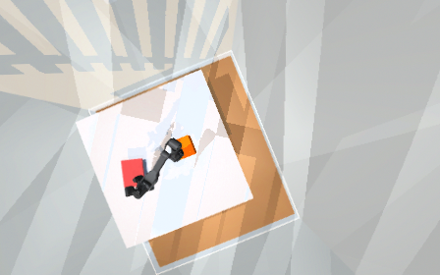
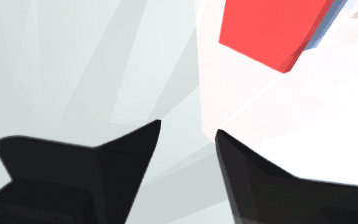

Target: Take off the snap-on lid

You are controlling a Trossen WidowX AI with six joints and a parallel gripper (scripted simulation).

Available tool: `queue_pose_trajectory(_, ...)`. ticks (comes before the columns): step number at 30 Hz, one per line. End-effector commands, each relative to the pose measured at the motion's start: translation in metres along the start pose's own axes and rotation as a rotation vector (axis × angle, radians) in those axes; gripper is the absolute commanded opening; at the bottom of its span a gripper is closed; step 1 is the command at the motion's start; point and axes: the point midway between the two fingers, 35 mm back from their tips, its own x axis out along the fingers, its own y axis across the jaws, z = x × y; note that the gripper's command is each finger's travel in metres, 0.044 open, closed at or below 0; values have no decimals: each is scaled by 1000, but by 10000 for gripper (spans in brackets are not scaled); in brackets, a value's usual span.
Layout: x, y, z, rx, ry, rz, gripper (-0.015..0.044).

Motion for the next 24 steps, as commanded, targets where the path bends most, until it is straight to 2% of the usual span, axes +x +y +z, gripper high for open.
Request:
queue_pose_trajectory(1, 20, -43, 62, -71, -228, -109, 235)
queue_pose_trajectory(4, 23, -67, 100, -107, -360, -179, 235)
queue_pose_trajectory(7, 23, -75, 111, -118, -400, -202, 235)
queue_pose_trajectory(24, 24, -78, 114, -119, -406, -205, 235)
